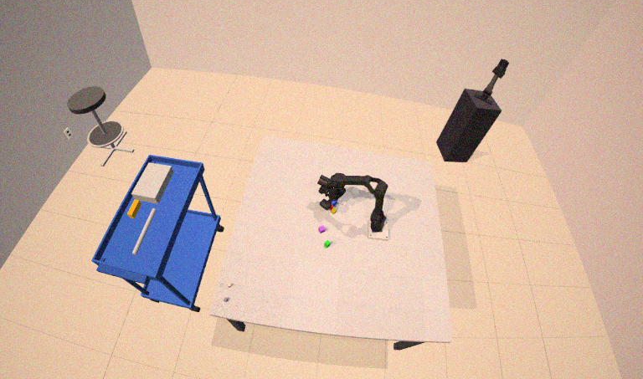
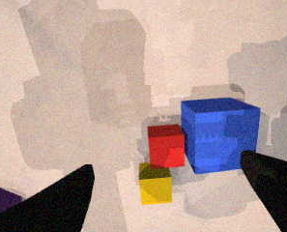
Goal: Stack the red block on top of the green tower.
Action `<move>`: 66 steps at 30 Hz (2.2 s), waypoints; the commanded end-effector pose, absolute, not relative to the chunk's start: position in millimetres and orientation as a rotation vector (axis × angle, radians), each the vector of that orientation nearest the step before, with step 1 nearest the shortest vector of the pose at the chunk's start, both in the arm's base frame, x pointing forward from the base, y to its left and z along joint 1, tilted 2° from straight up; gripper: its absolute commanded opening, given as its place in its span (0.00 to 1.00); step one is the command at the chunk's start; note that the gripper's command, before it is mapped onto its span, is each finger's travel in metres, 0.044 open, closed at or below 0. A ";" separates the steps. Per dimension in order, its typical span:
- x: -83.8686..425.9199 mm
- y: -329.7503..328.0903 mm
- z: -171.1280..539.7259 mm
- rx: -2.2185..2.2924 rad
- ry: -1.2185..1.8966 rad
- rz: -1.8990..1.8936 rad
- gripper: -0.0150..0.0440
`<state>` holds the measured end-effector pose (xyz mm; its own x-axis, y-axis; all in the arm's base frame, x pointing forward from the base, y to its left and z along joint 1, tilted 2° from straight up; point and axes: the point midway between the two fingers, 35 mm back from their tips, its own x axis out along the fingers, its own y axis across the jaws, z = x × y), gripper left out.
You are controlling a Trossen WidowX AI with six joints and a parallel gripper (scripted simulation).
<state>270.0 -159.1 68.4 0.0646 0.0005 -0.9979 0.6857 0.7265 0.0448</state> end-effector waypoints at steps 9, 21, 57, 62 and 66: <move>270.3 -159.9 49.5 0.601 1.433 -0.569 1.00; 270.7 -159.6 33.9 0.601 1.434 -0.569 1.00; 270.7 -159.6 33.9 0.601 1.434 -0.569 1.00; 270.7 -159.6 33.9 0.601 1.434 -0.569 1.00; 270.7 -159.6 33.9 0.601 1.434 -0.569 1.00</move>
<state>277.0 -168.6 54.3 0.1013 -0.0595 -0.9931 0.6855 0.7276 0.0264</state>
